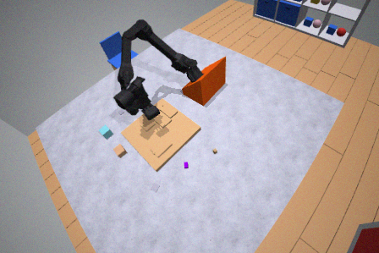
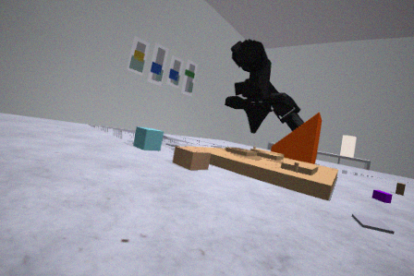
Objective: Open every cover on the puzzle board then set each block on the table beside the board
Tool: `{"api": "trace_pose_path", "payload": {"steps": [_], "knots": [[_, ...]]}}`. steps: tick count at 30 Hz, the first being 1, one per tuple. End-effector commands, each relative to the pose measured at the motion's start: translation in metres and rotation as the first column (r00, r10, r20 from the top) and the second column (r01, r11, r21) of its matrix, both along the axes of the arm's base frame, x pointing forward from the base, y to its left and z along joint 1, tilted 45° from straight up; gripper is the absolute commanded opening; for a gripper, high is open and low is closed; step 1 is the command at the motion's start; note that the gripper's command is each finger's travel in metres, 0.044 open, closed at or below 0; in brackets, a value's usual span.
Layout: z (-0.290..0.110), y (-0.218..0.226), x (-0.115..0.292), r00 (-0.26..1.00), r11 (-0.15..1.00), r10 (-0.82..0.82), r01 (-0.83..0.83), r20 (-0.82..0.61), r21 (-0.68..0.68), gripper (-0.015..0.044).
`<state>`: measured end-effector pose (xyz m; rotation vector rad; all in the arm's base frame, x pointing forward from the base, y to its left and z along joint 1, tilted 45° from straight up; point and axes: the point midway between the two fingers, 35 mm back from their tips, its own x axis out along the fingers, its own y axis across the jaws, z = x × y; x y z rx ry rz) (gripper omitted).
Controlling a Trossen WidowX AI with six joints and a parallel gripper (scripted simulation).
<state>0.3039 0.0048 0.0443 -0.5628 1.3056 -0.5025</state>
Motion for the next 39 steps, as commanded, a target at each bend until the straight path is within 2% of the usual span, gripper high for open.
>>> {"api": "trace_pose_path", "payload": {"steps": [1, 39], "knots": [[0.0045, -0.0049, -0.0138, 0.994, 0.995, 0.062, -0.069, -0.093, -0.075, 0.0000], [-0.0013, -0.0105, -0.0124, 0.993, 0.994, 0.066, -0.073, -0.099, -0.078, 0.0000]]}}
